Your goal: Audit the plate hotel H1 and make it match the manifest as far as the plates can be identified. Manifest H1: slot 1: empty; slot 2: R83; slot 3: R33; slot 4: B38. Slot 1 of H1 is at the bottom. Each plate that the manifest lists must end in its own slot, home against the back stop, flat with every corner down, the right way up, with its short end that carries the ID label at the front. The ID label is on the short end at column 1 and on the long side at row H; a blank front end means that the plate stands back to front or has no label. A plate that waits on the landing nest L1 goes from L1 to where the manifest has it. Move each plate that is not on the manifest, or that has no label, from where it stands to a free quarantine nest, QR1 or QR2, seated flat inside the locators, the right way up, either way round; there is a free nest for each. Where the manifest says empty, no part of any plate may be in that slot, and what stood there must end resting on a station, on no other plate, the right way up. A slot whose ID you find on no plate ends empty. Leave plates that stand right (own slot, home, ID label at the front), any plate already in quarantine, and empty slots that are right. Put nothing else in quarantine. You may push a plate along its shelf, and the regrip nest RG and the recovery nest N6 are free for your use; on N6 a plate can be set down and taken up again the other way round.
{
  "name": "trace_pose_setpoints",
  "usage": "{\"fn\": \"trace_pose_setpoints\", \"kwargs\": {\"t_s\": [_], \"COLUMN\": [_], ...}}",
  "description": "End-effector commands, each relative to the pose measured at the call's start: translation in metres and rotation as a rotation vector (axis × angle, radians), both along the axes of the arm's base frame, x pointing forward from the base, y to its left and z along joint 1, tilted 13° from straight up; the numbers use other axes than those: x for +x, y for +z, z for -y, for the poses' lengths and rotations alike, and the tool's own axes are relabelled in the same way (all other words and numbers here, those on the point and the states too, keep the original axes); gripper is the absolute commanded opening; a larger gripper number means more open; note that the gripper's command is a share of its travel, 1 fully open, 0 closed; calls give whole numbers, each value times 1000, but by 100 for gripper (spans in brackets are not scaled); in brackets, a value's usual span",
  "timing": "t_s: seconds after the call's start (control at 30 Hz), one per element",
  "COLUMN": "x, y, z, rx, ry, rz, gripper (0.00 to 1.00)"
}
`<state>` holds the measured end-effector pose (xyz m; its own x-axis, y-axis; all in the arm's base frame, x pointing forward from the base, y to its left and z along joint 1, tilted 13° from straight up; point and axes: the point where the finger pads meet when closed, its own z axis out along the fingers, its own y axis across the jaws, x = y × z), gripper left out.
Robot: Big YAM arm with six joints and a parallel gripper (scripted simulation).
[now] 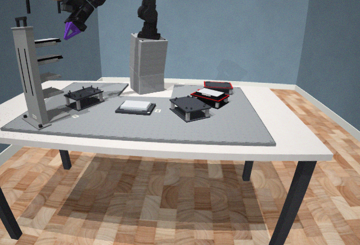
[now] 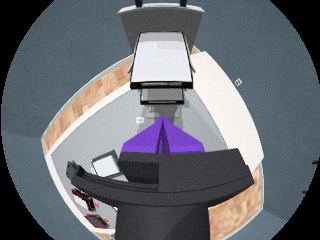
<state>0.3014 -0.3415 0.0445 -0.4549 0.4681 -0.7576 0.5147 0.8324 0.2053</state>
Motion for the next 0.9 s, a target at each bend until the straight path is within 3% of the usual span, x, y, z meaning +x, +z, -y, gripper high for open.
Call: {"fn": "trace_pose_setpoints", "kwargs": {"t_s": [0.0,0.17,0.2,0.27,0.87], "x": [-3,-8,-6,-12,-37], "y": [14,13,6,13,5], "z": [6,4,-3,1,-17], "rx": [-53,-50,-35,-50,-28], "ry": [2,-1,13,-1,-1], "rz": [23,22,12,21,8], "gripper": [0,0,0,0,0]}}
